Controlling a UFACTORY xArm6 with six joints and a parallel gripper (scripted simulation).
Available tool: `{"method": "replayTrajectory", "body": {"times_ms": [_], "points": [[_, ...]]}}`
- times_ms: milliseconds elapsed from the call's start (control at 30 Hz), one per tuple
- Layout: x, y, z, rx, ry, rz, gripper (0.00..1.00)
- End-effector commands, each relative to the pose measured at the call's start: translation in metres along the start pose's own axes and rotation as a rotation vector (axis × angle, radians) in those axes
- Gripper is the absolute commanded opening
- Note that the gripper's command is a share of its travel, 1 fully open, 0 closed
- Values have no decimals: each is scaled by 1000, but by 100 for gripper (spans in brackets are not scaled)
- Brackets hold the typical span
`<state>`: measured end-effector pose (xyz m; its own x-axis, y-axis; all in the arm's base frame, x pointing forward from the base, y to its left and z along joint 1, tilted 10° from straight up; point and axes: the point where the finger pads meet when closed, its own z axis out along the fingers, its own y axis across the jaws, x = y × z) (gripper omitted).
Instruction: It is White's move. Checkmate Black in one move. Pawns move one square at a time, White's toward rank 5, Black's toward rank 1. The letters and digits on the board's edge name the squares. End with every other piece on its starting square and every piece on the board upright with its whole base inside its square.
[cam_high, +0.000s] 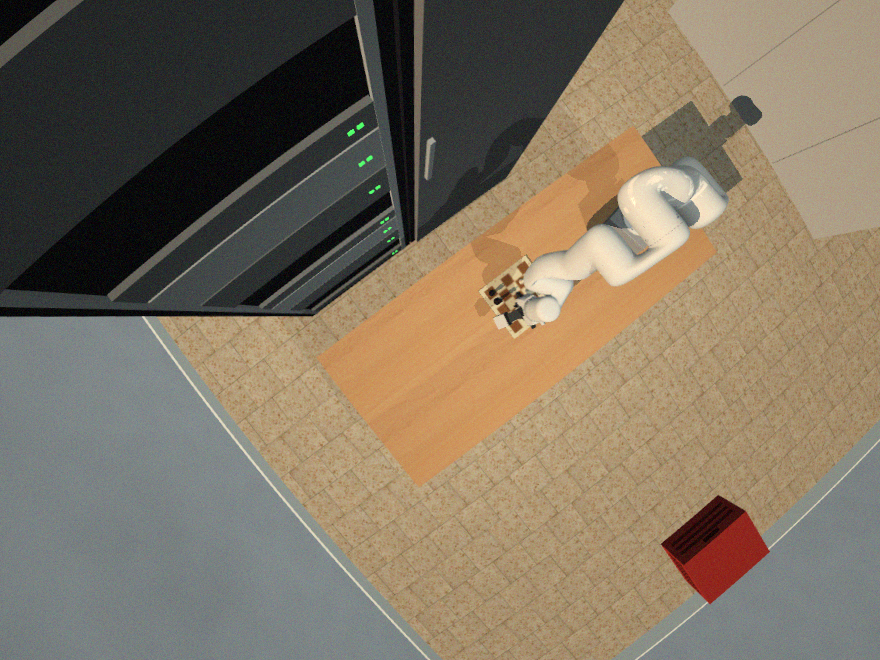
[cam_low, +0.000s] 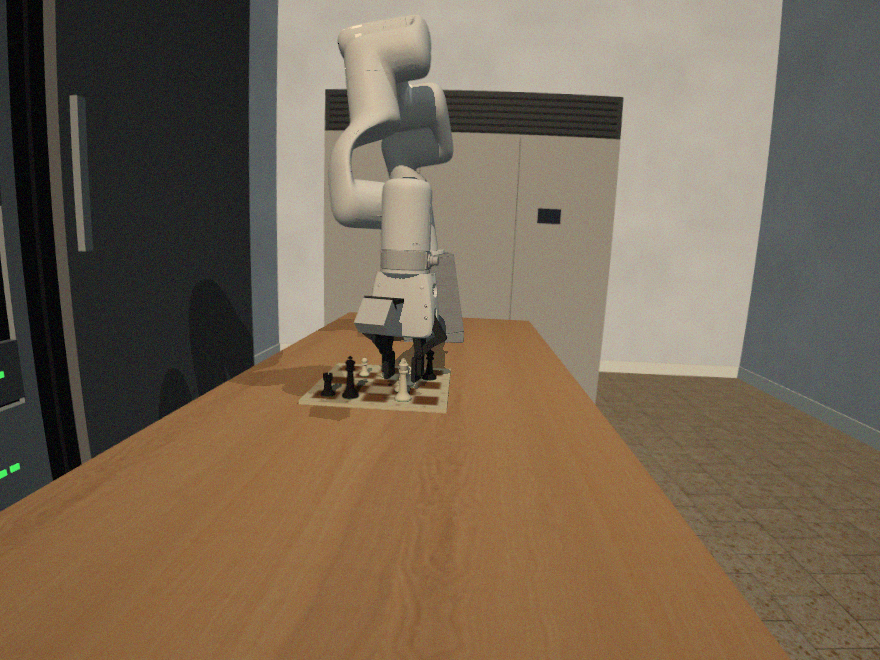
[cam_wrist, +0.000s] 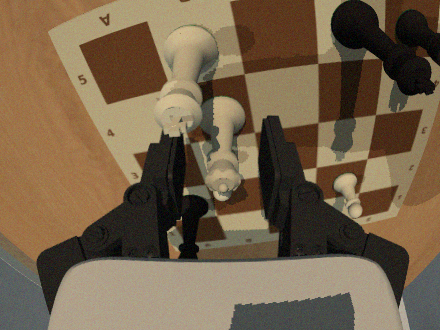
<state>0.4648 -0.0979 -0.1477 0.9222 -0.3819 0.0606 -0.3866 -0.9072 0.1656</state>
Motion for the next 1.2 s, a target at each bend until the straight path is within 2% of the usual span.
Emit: {"method": "replayTrajectory", "body": {"times_ms": [0, 1067, 1100, 1167], "points": [[2, 0, -1, 1, 4, 0, 42], [2, 0, -1, 1, 4, 0, 42], [2, 0, -1, 1, 4, 0, 0], [2, 0, -1, 1, 4, 0, 0]]}}
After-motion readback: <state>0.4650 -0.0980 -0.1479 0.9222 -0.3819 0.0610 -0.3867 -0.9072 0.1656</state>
